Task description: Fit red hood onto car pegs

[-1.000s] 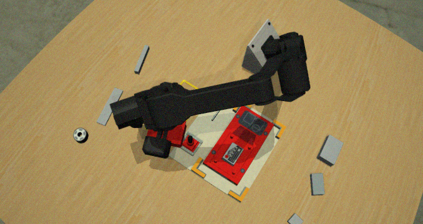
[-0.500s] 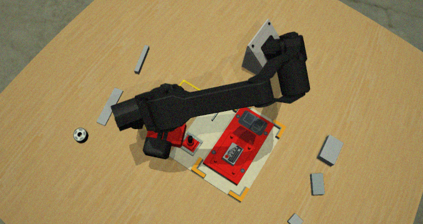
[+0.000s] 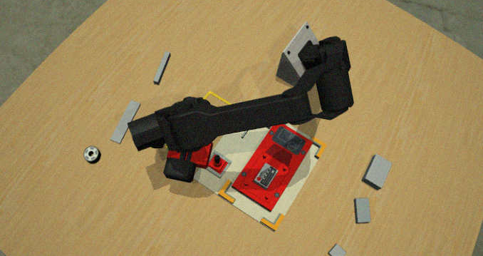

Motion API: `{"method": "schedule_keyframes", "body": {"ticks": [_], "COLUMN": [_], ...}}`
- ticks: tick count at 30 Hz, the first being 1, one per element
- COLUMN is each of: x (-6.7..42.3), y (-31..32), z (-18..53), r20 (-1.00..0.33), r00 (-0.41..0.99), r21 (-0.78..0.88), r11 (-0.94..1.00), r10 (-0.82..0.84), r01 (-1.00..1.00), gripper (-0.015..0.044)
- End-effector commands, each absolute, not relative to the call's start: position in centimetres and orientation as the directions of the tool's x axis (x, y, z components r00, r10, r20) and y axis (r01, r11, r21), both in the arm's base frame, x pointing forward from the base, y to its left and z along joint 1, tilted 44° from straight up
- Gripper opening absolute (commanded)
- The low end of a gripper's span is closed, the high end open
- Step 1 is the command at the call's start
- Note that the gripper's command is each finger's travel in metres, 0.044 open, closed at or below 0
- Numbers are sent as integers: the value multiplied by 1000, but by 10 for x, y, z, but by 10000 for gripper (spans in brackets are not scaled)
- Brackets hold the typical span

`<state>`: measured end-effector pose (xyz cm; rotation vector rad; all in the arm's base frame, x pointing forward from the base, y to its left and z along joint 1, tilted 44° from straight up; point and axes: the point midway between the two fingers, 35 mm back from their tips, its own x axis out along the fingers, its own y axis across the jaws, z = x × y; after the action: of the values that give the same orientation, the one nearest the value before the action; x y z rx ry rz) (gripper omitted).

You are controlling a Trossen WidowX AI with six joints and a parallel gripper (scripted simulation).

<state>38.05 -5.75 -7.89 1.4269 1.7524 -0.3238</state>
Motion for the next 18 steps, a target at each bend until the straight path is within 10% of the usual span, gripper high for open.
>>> {"method": "schedule_keyframes", "body": {"ticks": [1,10,18], "x": [381,381,380], "y": [-58,-58,-62], "z": [-79,-79,-75], "r20": [-728,-728,-728], "r00": [-7,-7,-7], "r21": [294,294,293], "r11": [321,321,320], "r10": [686,686,686], "r01": [900,900,901], "gripper": [335,275,65]}}
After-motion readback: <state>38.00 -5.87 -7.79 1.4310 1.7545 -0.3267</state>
